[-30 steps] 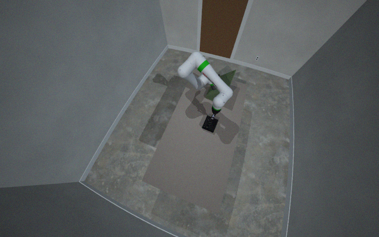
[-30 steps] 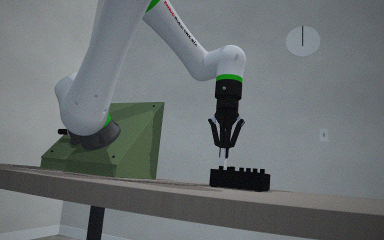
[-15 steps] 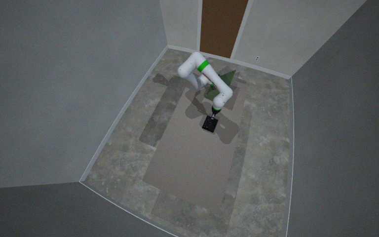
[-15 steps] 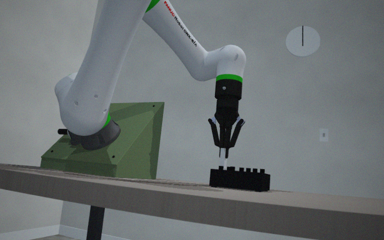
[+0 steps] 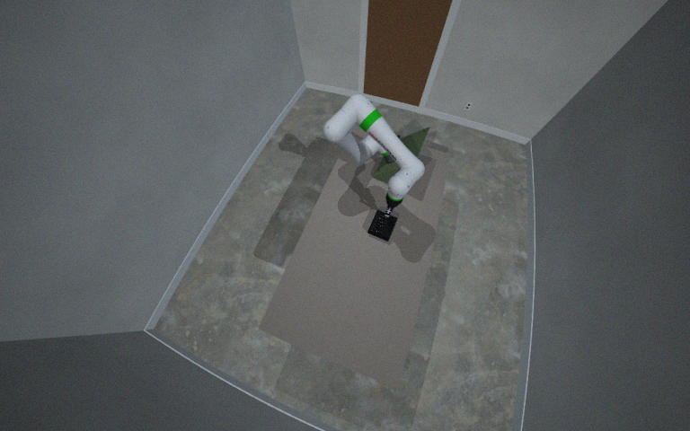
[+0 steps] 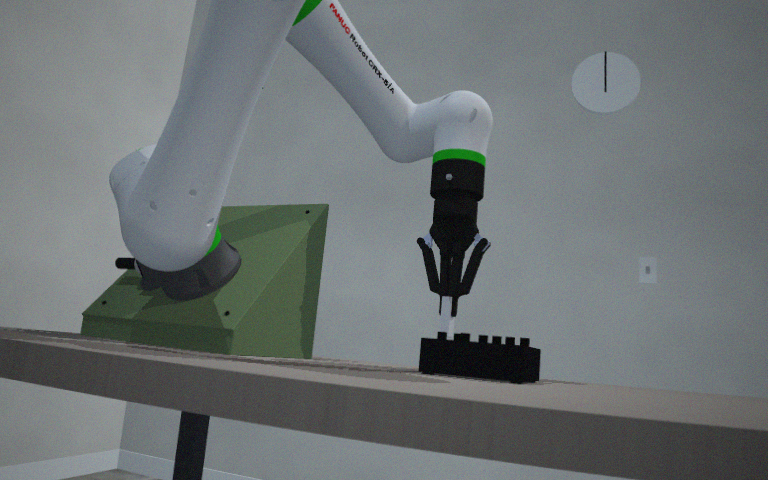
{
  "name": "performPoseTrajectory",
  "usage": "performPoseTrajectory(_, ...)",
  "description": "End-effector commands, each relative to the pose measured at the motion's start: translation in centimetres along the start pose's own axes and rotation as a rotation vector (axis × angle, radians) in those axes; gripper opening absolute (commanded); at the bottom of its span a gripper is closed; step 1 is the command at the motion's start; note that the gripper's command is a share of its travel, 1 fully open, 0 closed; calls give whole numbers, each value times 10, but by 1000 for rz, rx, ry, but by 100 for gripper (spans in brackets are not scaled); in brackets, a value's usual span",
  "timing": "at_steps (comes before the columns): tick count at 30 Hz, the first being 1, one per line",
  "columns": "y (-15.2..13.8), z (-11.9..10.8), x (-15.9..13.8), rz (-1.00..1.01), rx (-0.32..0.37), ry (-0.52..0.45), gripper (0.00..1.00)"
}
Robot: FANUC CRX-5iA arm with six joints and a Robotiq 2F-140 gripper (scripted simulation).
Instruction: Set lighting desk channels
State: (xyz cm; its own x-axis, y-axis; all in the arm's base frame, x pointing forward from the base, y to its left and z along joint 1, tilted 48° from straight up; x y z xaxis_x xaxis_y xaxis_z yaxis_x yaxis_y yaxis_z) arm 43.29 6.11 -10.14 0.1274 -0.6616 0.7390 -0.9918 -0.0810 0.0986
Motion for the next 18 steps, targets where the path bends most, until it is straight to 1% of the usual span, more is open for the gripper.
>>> performPoseTrajectory(1,0,0,-2,0,0,0,0)
performPoseTrajectory(14,0,-3,-3,0,0,0,0)
performPoseTrajectory(18,0,-11,-3,0,0,0,0)
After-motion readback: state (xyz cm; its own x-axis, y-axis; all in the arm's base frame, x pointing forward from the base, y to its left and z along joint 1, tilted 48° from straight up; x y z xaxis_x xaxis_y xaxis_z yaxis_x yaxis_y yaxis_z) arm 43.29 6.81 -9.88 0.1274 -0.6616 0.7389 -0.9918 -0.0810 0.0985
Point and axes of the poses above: the point where the finger pads meet when closed, its own z axis out along the fingers, its own y axis across the jaws, x = y × z, the point moved 2 cm from there along -z, back along the fingers, and after that the axes turned 7 degrees about -z, right-handed, at the moved point
